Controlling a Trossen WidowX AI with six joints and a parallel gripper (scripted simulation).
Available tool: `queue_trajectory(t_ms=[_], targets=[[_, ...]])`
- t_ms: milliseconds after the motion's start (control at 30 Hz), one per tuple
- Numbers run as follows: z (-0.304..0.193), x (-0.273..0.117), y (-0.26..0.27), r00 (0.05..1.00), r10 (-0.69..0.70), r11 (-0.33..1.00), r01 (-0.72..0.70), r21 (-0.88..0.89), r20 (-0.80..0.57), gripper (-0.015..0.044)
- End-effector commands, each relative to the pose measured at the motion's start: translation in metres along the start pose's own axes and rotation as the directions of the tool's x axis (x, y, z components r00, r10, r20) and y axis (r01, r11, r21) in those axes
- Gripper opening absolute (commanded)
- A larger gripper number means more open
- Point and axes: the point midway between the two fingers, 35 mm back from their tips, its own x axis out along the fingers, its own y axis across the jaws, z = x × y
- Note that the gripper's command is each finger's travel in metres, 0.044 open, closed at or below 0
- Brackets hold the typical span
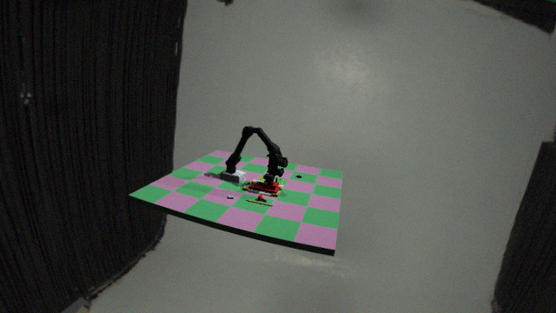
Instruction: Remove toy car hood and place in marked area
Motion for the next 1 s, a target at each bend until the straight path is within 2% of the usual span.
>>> queue_trajectory(t_ms=[0,767,967], targets=[[0.002,-0.008,0.0,1.0,-0.004,1.0,0.004,-0.003,0.013,0.0],[0.002,-0.022,0.0,1.0,-0.004,1.0,0.004,-0.003,0.013,0.0],[0.003,-0.042,0.0,1.0,-0.004,1.0,0.004,-0.003,0.013,0.0]])
